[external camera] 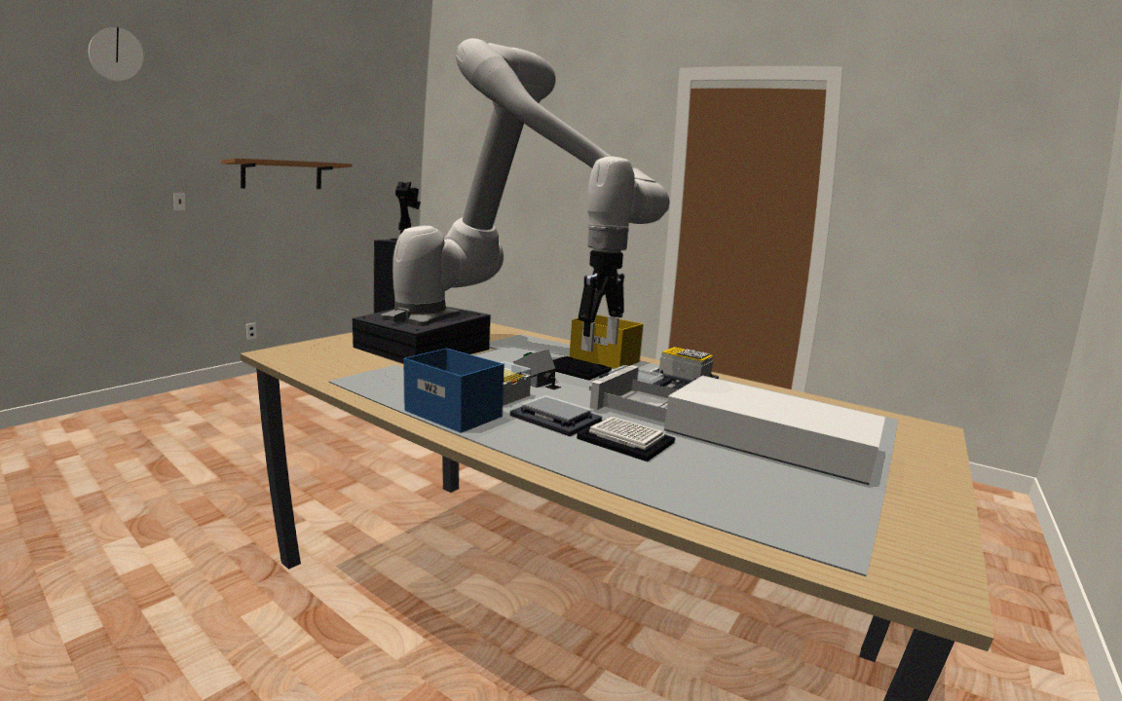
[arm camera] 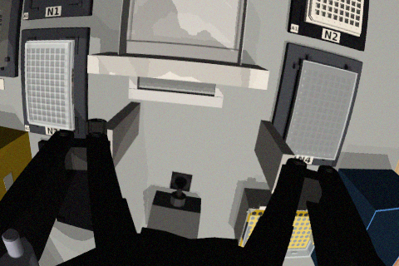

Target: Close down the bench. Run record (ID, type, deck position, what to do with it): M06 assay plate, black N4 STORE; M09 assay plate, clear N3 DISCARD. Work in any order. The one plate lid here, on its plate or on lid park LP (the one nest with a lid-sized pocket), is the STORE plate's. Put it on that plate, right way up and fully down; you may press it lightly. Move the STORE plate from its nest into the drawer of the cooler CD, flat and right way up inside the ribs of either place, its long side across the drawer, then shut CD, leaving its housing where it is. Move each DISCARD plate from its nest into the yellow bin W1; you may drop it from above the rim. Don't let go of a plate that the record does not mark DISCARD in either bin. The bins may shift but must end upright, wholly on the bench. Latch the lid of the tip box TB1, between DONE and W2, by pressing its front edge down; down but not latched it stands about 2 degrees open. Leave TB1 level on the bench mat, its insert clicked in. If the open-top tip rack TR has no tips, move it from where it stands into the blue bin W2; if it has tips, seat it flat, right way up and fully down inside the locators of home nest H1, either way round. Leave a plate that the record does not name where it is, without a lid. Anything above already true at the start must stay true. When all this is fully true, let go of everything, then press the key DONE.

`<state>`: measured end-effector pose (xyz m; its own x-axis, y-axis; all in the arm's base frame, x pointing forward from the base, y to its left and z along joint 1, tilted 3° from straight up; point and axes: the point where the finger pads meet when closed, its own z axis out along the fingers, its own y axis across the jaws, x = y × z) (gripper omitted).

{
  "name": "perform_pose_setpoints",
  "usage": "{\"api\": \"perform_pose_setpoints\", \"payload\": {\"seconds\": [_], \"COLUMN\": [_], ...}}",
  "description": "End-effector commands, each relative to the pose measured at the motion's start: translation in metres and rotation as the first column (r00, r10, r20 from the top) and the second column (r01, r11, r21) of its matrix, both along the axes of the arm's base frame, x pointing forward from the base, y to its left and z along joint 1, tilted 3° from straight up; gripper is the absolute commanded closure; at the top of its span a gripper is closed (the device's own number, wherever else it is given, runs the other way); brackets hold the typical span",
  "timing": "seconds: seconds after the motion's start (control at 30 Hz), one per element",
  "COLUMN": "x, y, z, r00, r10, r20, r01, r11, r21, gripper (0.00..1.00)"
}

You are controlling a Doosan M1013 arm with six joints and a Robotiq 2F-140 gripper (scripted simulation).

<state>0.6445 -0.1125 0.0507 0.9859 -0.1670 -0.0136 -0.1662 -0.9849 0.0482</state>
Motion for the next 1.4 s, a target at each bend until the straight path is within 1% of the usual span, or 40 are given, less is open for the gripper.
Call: {"api": "perform_pose_setpoints", "payload": {"seconds": [0.0,0.1,0.6,0.67,1.17,1.23,1.37], "x": [-0.002,-0.003,-0.012,-0.012,-0.02,-0.02,-0.023], "y": [-0.017,-0.021,-0.08,-0.08,-0.139,-0.139,-0.155], "z": [0.002,0.002,0.008,0.008,0.013,0.013,0.015], "r00": [1.0,1.0,1.0,1.0,1.0,1.0,1.0], "r10": [0.0,0.0,0.0,0.0,0.0,0.0,0.0], "r20": [0.0,0.0,0.0,0.0,0.0,0.0,0.0], "r01": [0.0,0.0,0.0,0.0,0.0,0.0,0.0], "r11": [1.0,1.0,1.0,1.0,1.0,1.0,1.0], "r21": [0.0,0.0,0.0,0.0,0.0,0.0,0.0], "gripper": [0.34,0.34,0.34,0.34,0.34,0.34,0.34]}}
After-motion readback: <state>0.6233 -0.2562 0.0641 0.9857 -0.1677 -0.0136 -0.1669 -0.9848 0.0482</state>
